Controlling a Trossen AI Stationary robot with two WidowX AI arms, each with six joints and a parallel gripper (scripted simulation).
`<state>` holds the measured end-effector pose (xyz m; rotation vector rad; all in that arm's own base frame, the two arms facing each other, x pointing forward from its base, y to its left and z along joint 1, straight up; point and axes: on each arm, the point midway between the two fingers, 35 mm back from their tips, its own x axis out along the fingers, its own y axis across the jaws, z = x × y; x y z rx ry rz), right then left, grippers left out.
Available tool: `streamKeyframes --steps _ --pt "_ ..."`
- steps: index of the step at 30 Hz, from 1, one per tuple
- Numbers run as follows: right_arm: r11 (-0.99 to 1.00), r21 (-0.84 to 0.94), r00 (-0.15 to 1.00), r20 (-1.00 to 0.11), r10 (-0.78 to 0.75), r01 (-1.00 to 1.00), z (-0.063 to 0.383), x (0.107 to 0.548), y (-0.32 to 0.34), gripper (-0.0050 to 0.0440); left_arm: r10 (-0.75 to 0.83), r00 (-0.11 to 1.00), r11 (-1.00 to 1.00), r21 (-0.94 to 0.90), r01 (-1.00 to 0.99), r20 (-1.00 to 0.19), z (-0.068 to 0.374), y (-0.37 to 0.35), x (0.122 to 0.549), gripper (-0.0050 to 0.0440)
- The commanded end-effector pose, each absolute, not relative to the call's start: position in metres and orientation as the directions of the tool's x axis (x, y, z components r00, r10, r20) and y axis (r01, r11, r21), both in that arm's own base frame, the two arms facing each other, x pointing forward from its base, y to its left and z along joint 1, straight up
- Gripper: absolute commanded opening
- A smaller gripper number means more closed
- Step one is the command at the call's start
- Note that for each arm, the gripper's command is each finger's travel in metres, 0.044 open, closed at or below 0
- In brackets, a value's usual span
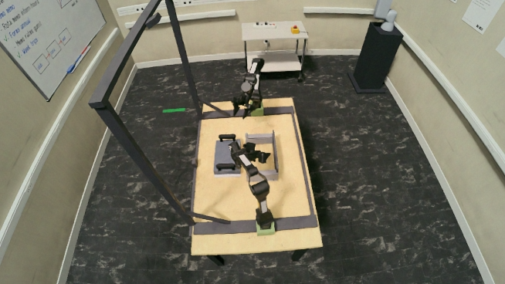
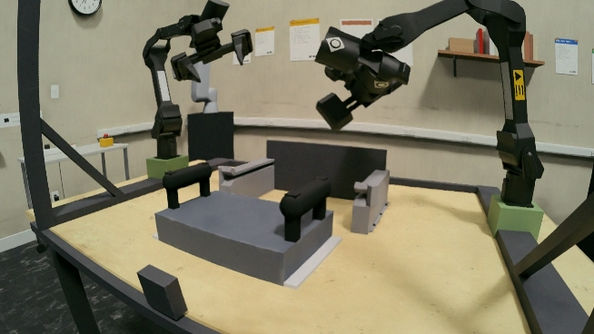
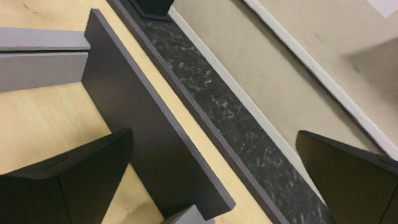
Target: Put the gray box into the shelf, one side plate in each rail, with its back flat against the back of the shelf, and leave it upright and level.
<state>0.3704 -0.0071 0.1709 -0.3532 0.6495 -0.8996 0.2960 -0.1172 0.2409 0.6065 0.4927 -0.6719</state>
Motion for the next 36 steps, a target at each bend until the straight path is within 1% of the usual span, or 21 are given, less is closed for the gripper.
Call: streamKeyframes --steps 1,18,21,25,28,32,34,36 --pt "0.588 -0.515 0.461 -0.365 -0.809 0.624 0.180 0.372 -0.007 0.0440 -0.428 0.698 0.629 0.366 0.686 -0.574 0.251 -0.117 0.296 0.0440" --pt "0.588 -0.515 0.461 -0.365 -0.809 0.624 0.180 0.372 -0.007 0.0440 -0.428 0.698 0.629 0.366 0.686 -0.574 0.251 -0.117 0.296 0.0440" --pt "0.606 -0.488 0.471 -0.381 -0.795 0.628 0.178 0.377 -0.002 0.0368 -0.422 0.688 0.614 0.372 0.696 -0.590 0.246 -0.120 0.297 0.0368" --pt "0.677 -0.369 0.510 -0.457 -0.729 0.637 0.170 0.389 0.014 0.0272 -0.395 0.656 0.542 0.413 0.732 -0.643 0.232 -0.134 0.297 0.0272" --pt "0.727 -0.262 0.533 -0.533 -0.657 0.634 0.161 0.397 0.031 0.0272 -0.350 0.608 0.447 0.444 0.777 -0.712 0.209 -0.150 0.297 0.0272" --pt "0.765 -0.154 0.535 -0.629 -0.564 0.625 0.150 0.401 0.052 0.0272 -0.275 0.547 0.314 0.464 0.829 -0.791 0.178 -0.173 0.295 0.0272" --pt "0.765 -0.154 0.535 -0.629 -0.564 0.625 0.150 0.401 0.052 0.0272 -0.275 0.547 0.314 0.464 0.829 -0.791 0.178 -0.173 0.295 0.0272" --pt "0.774 -0.104 0.529 -0.674 -0.516 0.624 0.145 0.402 0.062 0.0272 -0.232 0.518 0.246 0.465 0.850 -0.824 0.162 -0.184 0.295 0.0272"
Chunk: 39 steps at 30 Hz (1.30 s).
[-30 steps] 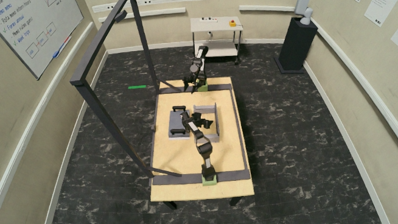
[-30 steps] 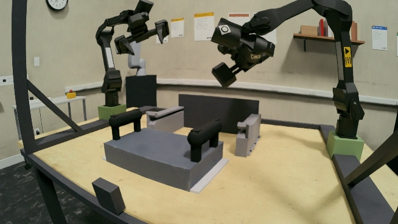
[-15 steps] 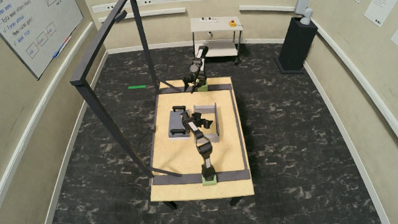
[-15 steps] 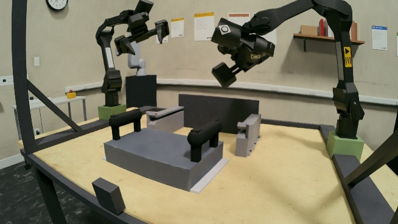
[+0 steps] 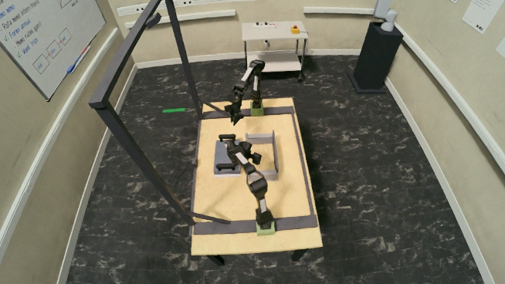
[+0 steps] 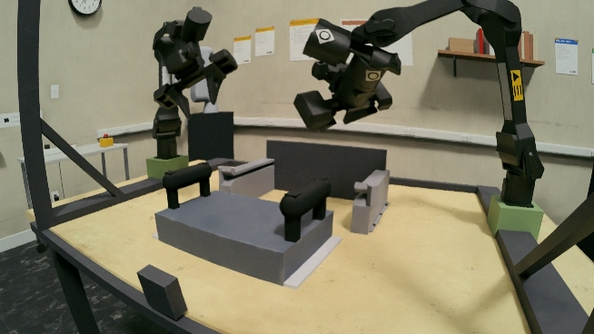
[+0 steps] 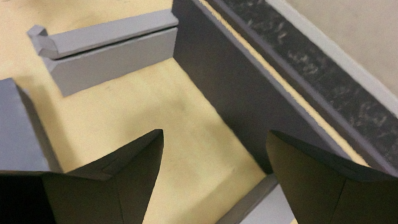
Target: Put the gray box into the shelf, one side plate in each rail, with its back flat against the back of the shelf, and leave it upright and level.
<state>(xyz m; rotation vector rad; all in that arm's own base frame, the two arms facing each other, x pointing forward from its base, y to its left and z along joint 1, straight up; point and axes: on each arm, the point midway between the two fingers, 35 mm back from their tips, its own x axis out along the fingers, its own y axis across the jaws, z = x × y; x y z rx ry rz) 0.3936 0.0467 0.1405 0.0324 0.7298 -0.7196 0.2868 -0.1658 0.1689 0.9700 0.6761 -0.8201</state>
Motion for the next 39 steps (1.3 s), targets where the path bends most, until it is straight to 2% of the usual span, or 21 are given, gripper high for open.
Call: streamKeyframes --steps 1,13,15,26,34,39 --pt "0.777 -0.079 0.524 -0.695 -0.492 0.625 0.142 0.402 0.068 0.0272 -0.210 0.504 0.214 0.464 0.860 -0.838 0.155 -0.189 0.294 0.0272" --pt "0.715 0.153 0.412 -0.889 -0.202 0.682 0.122 0.394 0.135 0.0272 -0.045 0.420 -0.008 0.420 0.907 -0.907 0.104 -0.227 0.292 0.0272" --pt "0.715 0.153 0.412 -0.889 -0.202 0.682 0.122 0.394 0.135 0.0272 -0.045 0.420 -0.008 0.420 0.907 -0.907 0.104 -0.227 0.292 0.0272" --pt "0.541 0.234 0.239 -0.969 0.062 0.808 0.119 0.370 0.199 0.0272 -0.028 0.409 -0.024 0.410 0.912 -0.912 0.097 -0.230 0.291 0.0272" --pt "0.363 0.232 0.221 -0.973 0.073 0.902 0.119 0.362 0.215 0.0272 -0.031 0.409 -0.018 0.410 0.912 -0.912 0.098 -0.227 0.290 0.0272" --pt "0.205 0.282 0.277 -0.959 0.054 0.937 0.124 0.355 0.218 0.0272 -0.031 0.409 -0.018 0.410 0.912 -0.912 0.098 -0.227 0.290 0.0272"
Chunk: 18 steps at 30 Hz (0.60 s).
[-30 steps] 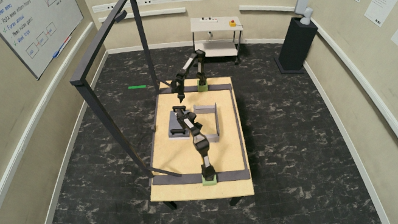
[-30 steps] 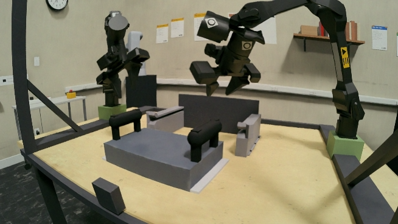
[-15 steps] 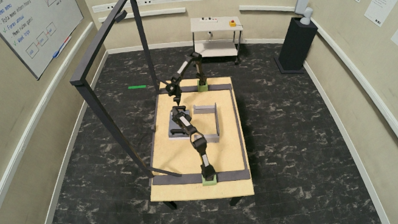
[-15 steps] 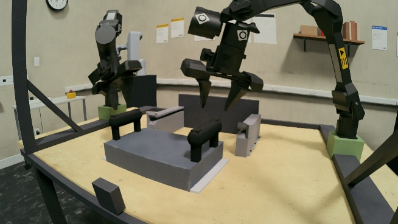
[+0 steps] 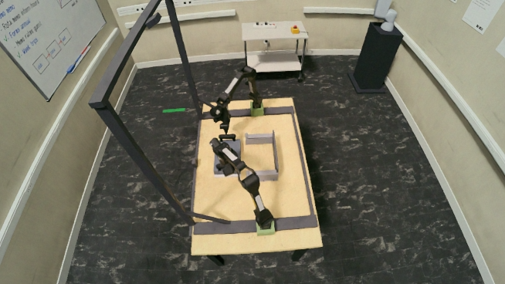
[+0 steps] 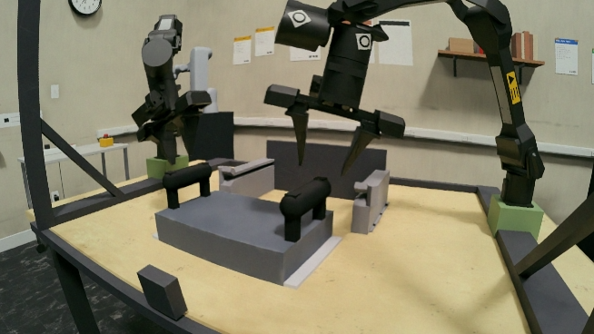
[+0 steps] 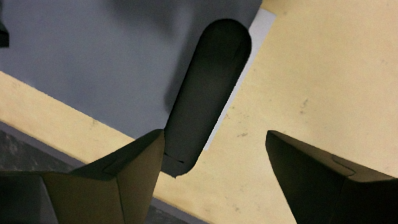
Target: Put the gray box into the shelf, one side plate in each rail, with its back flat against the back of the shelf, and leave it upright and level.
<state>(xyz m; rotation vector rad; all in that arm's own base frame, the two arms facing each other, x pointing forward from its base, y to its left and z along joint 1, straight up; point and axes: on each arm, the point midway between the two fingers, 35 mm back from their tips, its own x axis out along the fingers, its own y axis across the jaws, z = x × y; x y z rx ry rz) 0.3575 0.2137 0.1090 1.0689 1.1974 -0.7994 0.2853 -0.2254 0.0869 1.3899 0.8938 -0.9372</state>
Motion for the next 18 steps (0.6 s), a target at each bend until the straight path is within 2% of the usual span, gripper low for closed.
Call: streamKeyframes --steps 1,8,14,18 --pt "0.175 0.291 0.287 -0.957 0.051 0.941 0.123 0.355 0.219 0.0272 -0.031 0.409 -0.018 0.410 0.912 -0.912 0.098 -0.227 0.290 0.0272" --pt "-0.001 0.370 0.370 -0.929 0.016 0.929 0.112 0.353 0.220 0.0272 -0.031 0.409 -0.018 0.410 0.912 -0.912 0.098 -0.227 0.290 0.0272" --pt "-0.040 0.407 0.407 -0.913 0.002 0.913 0.108 0.357 0.220 0.0272 -0.031 0.409 -0.018 0.410 0.912 -0.912 0.098 -0.227 0.290 0.0272" --pt "-0.041 0.391 0.391 -0.920 -0.016 0.919 0.088 0.362 0.218 0.0272 -0.031 0.409 -0.018 0.410 0.912 -0.912 0.098 -0.227 0.290 0.0272"
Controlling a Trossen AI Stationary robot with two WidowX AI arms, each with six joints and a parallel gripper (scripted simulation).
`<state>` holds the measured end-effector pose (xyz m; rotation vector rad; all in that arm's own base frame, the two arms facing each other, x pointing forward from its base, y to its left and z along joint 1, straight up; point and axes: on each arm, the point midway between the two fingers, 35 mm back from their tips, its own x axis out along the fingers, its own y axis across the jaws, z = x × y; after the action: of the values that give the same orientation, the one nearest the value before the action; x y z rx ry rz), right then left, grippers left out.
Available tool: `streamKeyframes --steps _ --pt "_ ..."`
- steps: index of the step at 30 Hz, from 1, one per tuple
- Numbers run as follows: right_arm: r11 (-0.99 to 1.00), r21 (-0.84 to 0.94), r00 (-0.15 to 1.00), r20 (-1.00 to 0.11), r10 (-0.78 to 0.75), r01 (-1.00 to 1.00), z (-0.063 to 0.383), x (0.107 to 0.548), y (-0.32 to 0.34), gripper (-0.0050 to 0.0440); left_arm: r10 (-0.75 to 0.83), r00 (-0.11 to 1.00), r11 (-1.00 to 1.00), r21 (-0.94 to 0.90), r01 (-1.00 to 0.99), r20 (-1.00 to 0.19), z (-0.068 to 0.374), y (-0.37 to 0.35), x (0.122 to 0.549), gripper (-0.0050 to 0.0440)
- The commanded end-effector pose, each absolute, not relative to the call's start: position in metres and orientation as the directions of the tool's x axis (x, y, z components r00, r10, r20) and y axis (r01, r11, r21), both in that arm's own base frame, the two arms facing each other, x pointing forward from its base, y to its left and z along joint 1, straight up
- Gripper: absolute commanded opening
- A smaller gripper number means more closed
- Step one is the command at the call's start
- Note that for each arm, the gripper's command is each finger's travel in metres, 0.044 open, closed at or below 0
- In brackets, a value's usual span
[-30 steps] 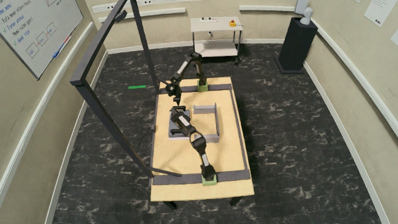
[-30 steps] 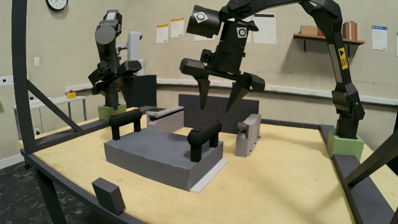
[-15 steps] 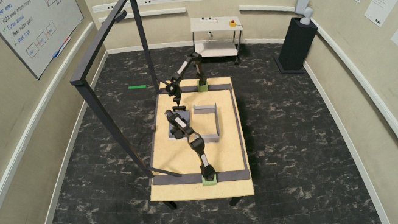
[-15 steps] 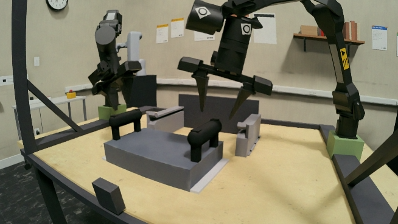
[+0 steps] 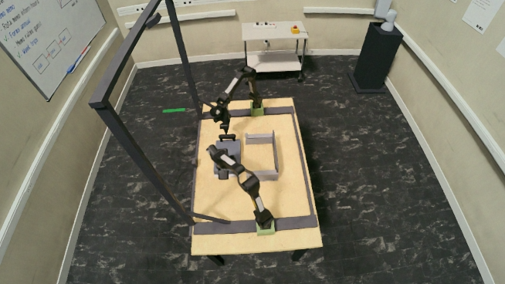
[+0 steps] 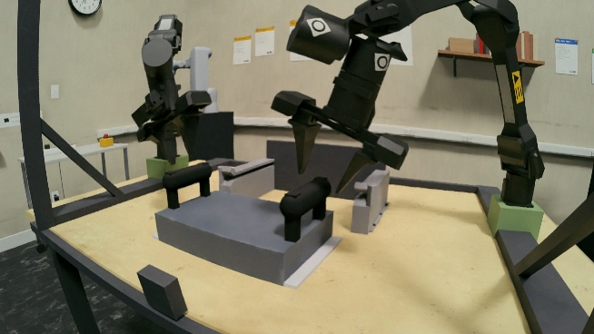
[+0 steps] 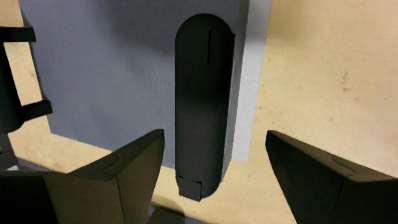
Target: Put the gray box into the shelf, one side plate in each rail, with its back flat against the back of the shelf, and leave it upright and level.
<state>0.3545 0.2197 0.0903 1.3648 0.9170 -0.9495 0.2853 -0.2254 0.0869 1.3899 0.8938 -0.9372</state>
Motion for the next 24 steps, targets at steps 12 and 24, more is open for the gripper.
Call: streamKeyframes --steps 12,24 --pt "-0.042 0.407 0.407 -0.913 -0.003 0.913 0.054 0.388 0.222 0.0247 -0.019 0.393 -0.026 0.393 0.919 -0.919 0.045 -0.226 0.307 0.0252" --pt "-0.044 0.413 0.413 -0.911 0.001 0.910 0.051 0.392 0.223 0.0169 -0.021 0.399 -0.026 0.400 0.916 -0.917 0.031 -0.228 0.315 0.0192"
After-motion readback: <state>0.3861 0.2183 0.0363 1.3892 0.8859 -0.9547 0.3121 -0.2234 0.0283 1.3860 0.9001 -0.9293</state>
